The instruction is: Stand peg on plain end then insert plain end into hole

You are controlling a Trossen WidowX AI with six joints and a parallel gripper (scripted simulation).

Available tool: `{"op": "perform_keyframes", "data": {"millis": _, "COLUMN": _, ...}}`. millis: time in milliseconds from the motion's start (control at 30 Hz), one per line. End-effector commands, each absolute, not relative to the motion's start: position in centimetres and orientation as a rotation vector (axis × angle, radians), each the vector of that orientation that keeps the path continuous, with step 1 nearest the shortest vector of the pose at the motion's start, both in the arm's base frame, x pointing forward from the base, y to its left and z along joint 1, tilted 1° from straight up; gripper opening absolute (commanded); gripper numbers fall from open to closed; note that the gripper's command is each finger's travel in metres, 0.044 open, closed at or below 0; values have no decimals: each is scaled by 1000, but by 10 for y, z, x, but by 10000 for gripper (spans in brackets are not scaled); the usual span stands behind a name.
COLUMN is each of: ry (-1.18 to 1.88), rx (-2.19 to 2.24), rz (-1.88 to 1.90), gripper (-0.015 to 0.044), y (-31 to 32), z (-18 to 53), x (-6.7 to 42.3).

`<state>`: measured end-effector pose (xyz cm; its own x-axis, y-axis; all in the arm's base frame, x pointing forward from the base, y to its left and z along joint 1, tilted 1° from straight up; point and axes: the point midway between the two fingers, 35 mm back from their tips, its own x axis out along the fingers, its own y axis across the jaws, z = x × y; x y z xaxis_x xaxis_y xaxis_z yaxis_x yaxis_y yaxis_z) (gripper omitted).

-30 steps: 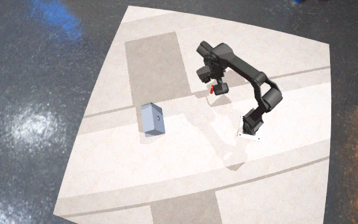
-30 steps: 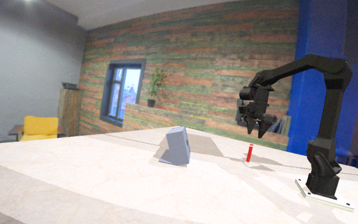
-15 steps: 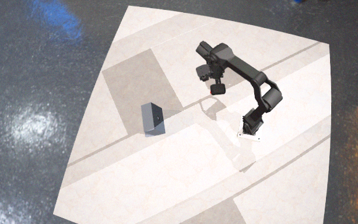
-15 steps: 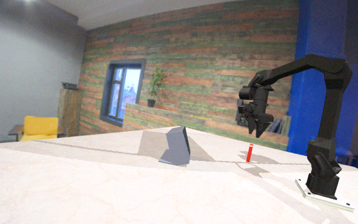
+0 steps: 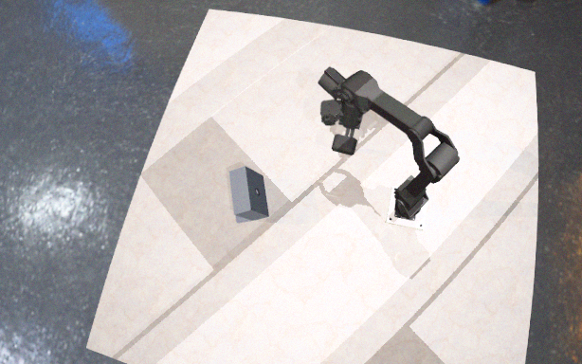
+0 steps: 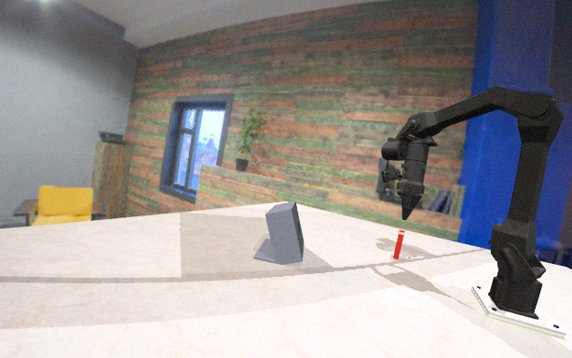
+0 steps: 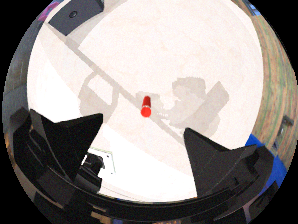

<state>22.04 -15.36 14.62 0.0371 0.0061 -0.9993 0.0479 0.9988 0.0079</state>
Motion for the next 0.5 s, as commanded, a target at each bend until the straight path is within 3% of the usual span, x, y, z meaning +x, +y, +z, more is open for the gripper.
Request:
{"op": "perform_keyframes", "data": {"millis": 0, "ry": 1530, "rx": 135, "rz": -127, "gripper": 440, "y": -154, "z": 145, "x": 220}}
{"op": "perform_keyframes", "data": {"millis": 467, "ry": 1498, "rx": 411, "rz": -393, "gripper": 440, "y": -154, "z": 143, "x": 221}}
